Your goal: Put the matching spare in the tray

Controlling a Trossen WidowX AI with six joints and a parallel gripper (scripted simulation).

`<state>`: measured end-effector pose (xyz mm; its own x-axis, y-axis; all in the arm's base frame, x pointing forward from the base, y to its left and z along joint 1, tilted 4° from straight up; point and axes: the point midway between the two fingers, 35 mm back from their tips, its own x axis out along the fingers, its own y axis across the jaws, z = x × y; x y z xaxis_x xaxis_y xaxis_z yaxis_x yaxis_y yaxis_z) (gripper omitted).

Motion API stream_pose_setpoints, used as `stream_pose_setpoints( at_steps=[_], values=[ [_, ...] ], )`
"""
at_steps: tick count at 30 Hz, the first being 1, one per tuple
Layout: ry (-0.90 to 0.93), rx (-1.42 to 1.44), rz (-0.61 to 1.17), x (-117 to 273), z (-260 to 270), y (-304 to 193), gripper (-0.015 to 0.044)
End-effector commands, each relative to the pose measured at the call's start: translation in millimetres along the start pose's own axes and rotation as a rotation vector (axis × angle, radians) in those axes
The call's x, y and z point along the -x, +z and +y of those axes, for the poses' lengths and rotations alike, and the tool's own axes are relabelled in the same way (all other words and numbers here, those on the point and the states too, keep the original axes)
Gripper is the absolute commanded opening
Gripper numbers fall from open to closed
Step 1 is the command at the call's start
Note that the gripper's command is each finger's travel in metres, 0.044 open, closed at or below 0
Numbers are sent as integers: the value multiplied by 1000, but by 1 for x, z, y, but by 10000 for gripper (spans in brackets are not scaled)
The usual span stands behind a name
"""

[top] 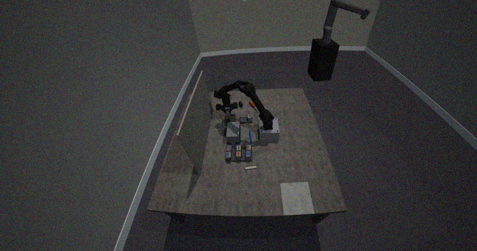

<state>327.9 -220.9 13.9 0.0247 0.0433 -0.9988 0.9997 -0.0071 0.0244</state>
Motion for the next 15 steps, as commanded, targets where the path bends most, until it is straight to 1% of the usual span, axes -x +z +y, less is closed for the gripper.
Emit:
stream_pose_setpoints(
  at_steps=[1,15],
  values=[
    [-7,-6,10,-8,-2,-2,0],
    [-7,-6,10,-23,-3,-3,0]
  ],
)
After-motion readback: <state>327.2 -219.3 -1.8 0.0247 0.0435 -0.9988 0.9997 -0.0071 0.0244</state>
